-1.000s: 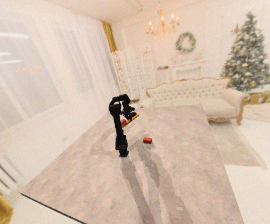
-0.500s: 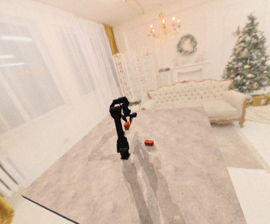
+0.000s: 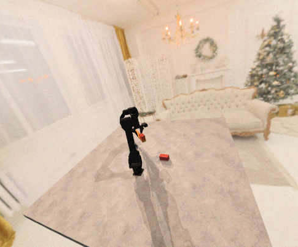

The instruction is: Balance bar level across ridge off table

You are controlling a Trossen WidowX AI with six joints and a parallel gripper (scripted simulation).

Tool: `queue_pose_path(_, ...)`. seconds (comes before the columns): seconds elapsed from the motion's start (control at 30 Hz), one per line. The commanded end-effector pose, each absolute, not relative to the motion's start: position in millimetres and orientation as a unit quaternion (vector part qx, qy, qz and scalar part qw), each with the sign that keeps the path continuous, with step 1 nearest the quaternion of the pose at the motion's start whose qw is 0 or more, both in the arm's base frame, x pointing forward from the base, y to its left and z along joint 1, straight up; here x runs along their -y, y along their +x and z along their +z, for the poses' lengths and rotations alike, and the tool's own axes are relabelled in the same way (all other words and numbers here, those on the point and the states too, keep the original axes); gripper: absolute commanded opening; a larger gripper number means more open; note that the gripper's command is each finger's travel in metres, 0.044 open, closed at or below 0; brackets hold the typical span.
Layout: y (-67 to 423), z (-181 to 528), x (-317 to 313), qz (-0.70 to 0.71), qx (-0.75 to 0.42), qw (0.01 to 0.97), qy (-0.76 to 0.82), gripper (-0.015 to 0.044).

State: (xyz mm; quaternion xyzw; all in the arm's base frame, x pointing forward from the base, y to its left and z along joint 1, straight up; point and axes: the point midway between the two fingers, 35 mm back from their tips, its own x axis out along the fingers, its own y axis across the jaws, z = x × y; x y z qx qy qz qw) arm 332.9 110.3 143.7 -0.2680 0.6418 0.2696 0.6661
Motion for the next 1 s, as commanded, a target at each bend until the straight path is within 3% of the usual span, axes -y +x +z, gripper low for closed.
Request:
queue_pose_path(0.0, 331, 145, -118, 0.315, -0.620, 0.645, -0.318, 0.0000)
queue_pose_path(0.97, 285, 145, -185, 0.586, -0.377, 0.400, -0.596, 0.0000)
